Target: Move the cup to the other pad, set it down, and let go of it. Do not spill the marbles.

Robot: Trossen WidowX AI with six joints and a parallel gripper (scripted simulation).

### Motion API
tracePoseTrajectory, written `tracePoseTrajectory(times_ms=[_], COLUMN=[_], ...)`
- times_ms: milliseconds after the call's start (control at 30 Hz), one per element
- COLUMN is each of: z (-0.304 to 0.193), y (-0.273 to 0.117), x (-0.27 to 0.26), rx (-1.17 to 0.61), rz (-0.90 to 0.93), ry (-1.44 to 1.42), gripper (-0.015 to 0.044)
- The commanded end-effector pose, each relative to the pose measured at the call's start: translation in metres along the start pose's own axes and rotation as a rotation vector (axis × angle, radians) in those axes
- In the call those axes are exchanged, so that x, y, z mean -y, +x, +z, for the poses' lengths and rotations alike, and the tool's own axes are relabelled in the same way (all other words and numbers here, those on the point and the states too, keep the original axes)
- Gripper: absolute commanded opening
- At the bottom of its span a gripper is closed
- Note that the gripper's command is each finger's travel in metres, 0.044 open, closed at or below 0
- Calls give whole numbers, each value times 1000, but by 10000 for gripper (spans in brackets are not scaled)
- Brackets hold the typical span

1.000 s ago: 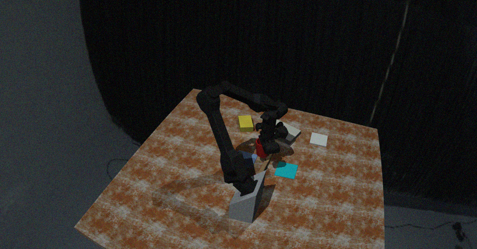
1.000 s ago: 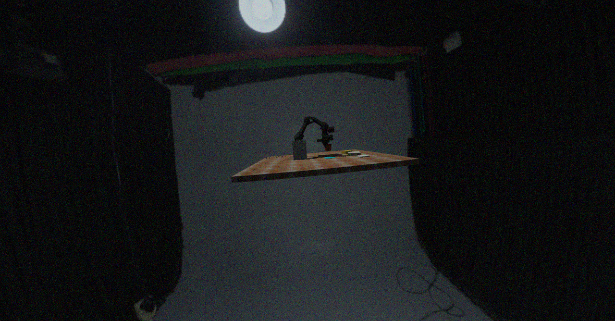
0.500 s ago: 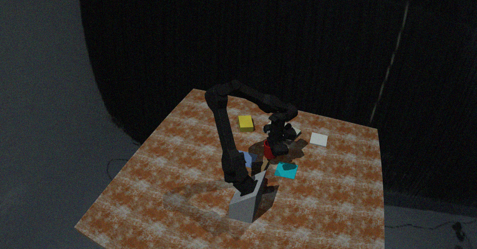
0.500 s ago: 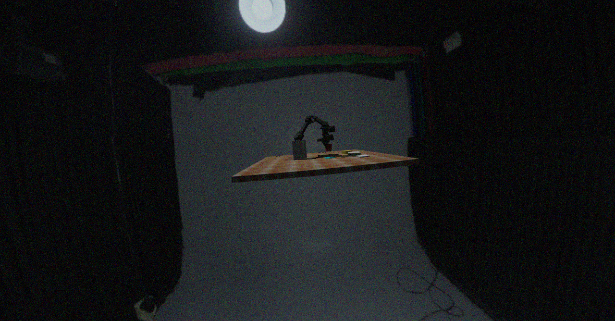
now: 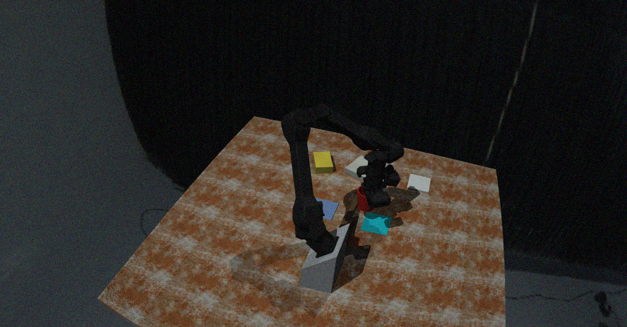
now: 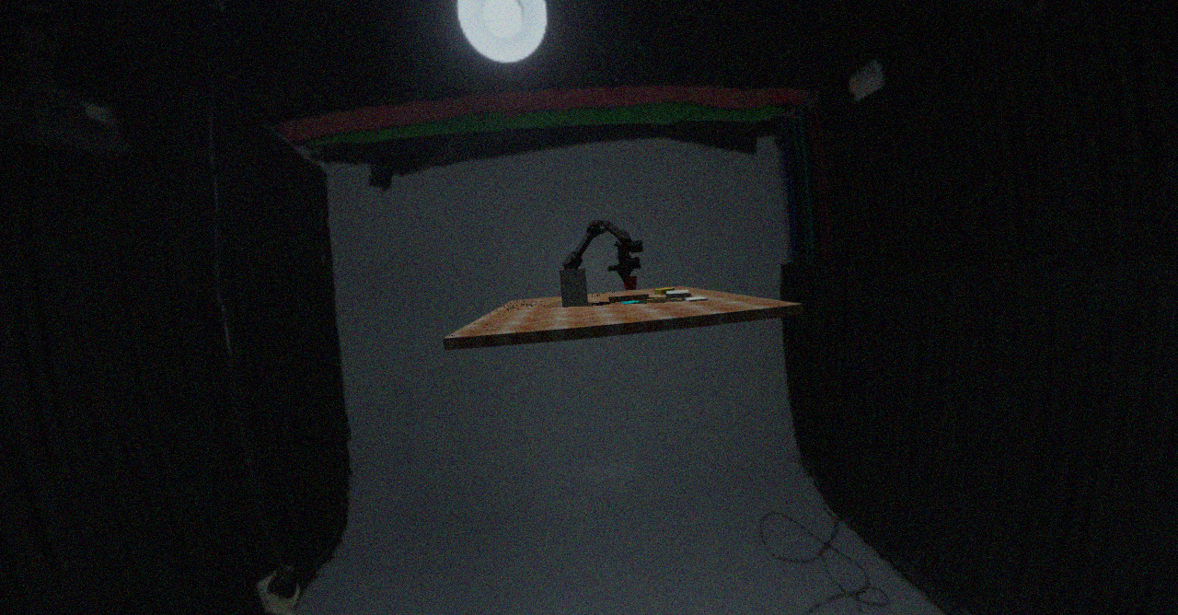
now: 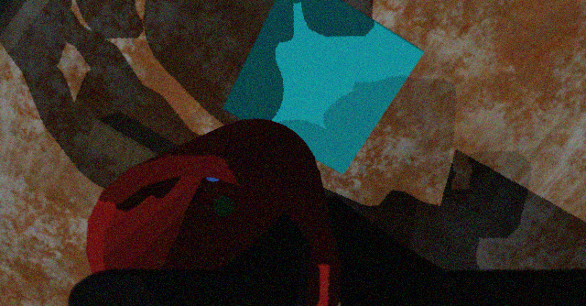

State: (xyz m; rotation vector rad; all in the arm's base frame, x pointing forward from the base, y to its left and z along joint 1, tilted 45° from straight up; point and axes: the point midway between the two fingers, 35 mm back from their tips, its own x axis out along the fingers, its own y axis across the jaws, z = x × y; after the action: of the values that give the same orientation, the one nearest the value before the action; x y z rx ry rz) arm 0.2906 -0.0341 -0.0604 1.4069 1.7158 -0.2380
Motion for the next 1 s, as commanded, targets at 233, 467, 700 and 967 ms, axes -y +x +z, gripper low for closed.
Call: tracePoseTrajectory(times_ms=[233,467,700,967], z=[21,34,40,41], y=[3,4,7,20], x=[19,30,37,36], rx=[-5,-5,-5,-5], rz=[-9,-10,-10,-9], ry=[4,4,3,3], gripper=[0,0,0,0])
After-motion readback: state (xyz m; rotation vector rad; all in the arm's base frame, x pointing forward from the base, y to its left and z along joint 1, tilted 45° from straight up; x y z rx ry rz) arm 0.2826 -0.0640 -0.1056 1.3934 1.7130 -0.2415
